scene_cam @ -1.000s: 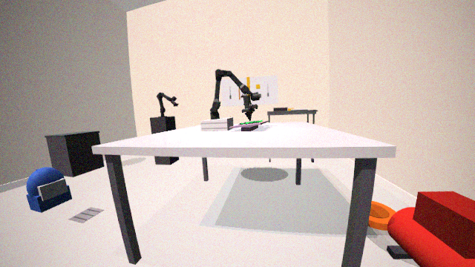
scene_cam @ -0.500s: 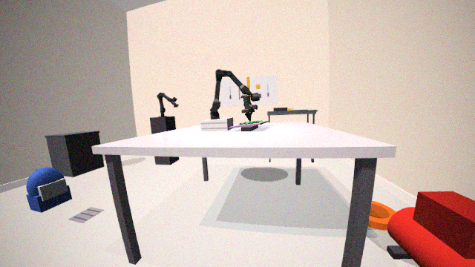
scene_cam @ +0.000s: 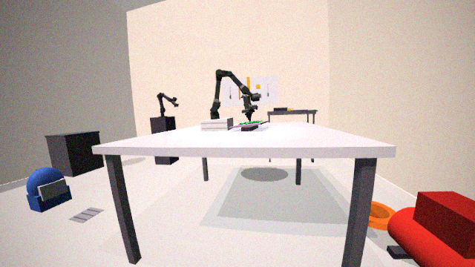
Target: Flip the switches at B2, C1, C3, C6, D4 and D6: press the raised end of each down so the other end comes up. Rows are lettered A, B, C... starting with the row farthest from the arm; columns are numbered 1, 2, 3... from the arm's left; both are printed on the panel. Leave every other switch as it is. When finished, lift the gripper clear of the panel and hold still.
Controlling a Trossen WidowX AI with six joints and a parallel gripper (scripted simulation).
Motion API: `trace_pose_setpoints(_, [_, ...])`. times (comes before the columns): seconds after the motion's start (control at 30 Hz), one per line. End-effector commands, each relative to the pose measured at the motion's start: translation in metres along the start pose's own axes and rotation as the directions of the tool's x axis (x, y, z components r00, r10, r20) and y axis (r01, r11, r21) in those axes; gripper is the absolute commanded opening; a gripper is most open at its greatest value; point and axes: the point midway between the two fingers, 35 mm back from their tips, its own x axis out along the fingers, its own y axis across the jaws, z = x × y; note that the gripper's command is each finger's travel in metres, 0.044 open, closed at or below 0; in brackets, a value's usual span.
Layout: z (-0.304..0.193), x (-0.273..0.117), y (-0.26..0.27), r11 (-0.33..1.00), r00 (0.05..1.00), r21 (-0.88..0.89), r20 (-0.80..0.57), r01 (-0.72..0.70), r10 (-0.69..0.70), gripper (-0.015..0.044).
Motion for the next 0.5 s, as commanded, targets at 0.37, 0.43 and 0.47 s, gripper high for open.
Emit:
trace_pose_setpoints(0.37, [0.0002,0.0023,-0.0005,1.000,1.000,0.000,0.002,0.003,-0.003,0.0000])
trace_pose_setpoints(0.43, [0.0001,0.0026,-0.0005,1.000,1.000,0.000,0.002,0.003,-0.003,0.0000])
trace_pose_setpoints(0.47, [0.0001,0.0027,-0.0005,1.000,1.000,0.000,0.002,0.003,-0.003,0.0000])
